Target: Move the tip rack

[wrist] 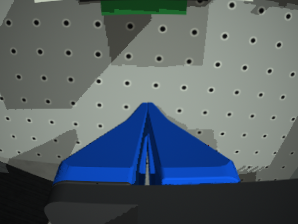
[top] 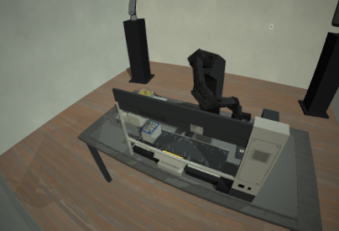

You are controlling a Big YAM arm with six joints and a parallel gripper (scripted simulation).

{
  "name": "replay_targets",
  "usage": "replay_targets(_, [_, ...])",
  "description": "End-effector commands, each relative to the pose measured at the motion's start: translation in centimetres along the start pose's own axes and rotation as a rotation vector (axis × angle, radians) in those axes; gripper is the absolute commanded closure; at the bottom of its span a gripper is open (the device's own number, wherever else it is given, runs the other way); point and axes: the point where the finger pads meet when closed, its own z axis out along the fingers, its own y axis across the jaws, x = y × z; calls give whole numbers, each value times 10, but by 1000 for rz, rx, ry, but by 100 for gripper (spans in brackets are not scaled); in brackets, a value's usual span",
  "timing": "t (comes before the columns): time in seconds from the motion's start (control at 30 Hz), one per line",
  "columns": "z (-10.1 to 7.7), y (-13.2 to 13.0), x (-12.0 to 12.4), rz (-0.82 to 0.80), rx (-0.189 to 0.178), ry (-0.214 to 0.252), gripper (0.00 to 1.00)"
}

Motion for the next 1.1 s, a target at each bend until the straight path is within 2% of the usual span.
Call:
replay_targets(0.0, [1, 11, 10, -17, -18, 9, 100])
replay_targets(0.73, [1, 11, 10, -17, -18, 9, 100])
replay_targets(0.77, [4, 9, 4, -19, -20, 10, 100])
replay_targets(0.83, [-5, 9, -12, -22, -7, -12, 100])
replay_targets(1.07, [-5, 9, -21, -22, -6, -12, 100])
